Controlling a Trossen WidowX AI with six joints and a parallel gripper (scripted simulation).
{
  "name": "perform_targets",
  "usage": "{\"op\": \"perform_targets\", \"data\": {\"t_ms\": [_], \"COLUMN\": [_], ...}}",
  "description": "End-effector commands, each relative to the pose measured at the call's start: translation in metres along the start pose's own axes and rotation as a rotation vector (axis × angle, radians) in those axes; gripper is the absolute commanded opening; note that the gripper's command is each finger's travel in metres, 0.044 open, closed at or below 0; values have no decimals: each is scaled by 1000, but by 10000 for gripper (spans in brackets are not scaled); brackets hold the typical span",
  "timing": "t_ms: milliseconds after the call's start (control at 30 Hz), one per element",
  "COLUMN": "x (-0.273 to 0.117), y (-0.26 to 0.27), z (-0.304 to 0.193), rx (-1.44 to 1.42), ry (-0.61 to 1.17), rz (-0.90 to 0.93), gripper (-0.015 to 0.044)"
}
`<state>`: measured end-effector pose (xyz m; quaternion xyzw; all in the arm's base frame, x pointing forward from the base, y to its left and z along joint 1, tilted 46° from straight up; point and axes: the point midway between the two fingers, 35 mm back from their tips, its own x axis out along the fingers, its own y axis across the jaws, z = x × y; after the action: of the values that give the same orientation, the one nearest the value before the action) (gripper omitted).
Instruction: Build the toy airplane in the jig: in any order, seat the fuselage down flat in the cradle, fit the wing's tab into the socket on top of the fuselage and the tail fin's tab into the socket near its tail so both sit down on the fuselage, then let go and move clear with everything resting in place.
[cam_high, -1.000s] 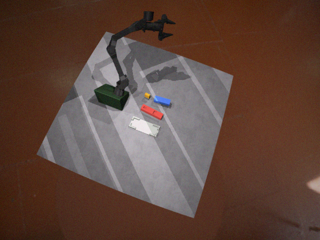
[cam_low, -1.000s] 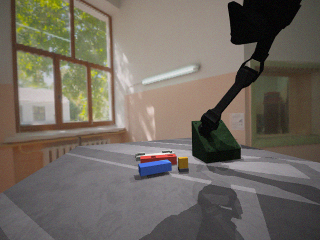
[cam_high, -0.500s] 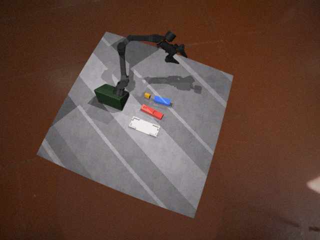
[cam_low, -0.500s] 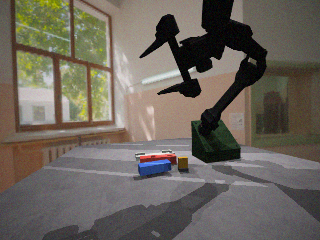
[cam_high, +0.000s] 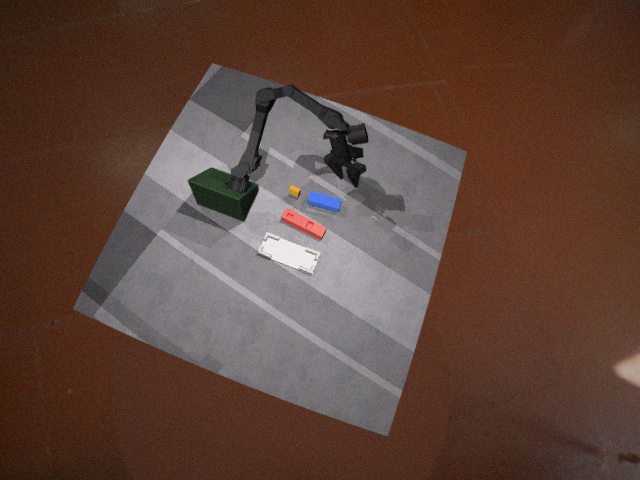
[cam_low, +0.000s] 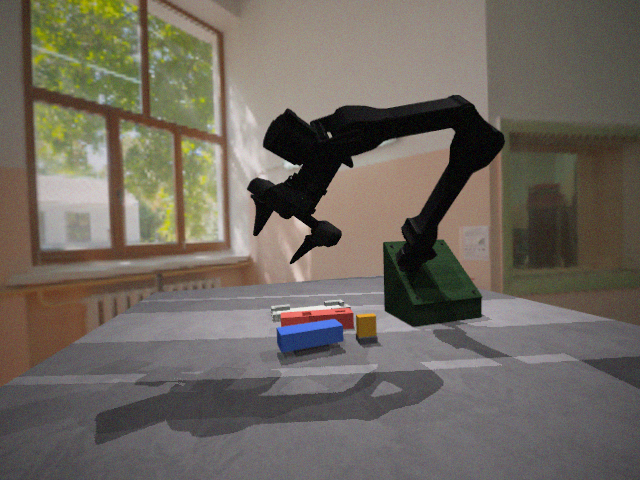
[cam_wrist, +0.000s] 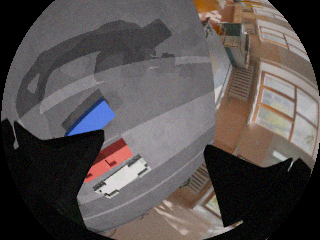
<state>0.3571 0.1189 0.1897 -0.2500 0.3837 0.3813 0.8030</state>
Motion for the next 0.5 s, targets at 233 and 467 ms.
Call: {"op": "perform_targets", "data": {"t_ms": [233, 467], "x": [72, 76], "y": [33, 50], "z": [-152, -180], "rx": [823, 1064], "ry": [269, 316], "rz": [462, 575], "gripper": [440, 440]}}
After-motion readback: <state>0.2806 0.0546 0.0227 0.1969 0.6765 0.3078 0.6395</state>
